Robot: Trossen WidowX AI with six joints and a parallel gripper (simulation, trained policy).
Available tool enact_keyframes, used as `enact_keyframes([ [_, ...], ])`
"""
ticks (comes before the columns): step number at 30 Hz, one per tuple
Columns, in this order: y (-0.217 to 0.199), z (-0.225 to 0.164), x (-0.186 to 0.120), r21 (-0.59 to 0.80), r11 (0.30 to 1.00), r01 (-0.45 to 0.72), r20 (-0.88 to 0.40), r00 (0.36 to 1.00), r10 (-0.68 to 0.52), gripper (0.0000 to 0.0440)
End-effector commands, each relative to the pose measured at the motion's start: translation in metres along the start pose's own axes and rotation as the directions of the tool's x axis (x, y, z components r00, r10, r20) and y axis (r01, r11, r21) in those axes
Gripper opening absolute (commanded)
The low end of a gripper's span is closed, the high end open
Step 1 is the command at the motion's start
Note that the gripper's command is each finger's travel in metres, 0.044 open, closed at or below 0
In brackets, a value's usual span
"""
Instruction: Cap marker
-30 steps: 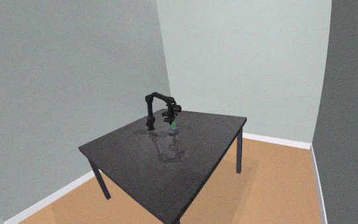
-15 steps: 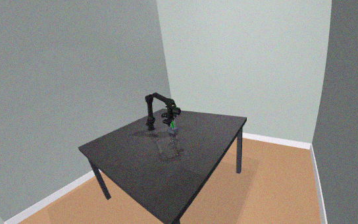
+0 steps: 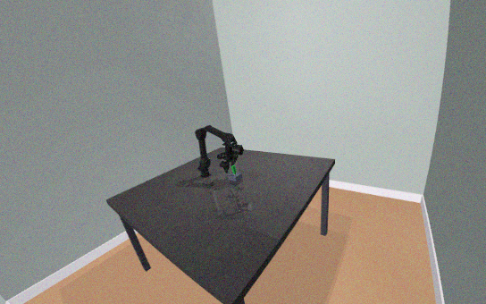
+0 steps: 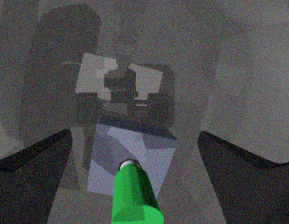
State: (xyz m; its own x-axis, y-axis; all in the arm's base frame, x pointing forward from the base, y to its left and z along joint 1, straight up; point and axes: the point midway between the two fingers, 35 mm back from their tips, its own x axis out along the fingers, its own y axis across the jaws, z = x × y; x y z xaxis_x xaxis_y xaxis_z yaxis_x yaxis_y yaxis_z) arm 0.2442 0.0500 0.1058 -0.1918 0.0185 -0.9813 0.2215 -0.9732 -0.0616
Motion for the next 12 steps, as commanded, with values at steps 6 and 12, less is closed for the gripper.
enact_keyframes([
  [6, -0.001, -0.008, -0.028, 0.006, 1.0, 0.001, -0.104, 0.995, -0.001, 0.044],
  [12, 0.0, -0.009, -0.044, 0.006, 1.0, 0.002, -0.151, 0.989, -0.001, 0.044],
])
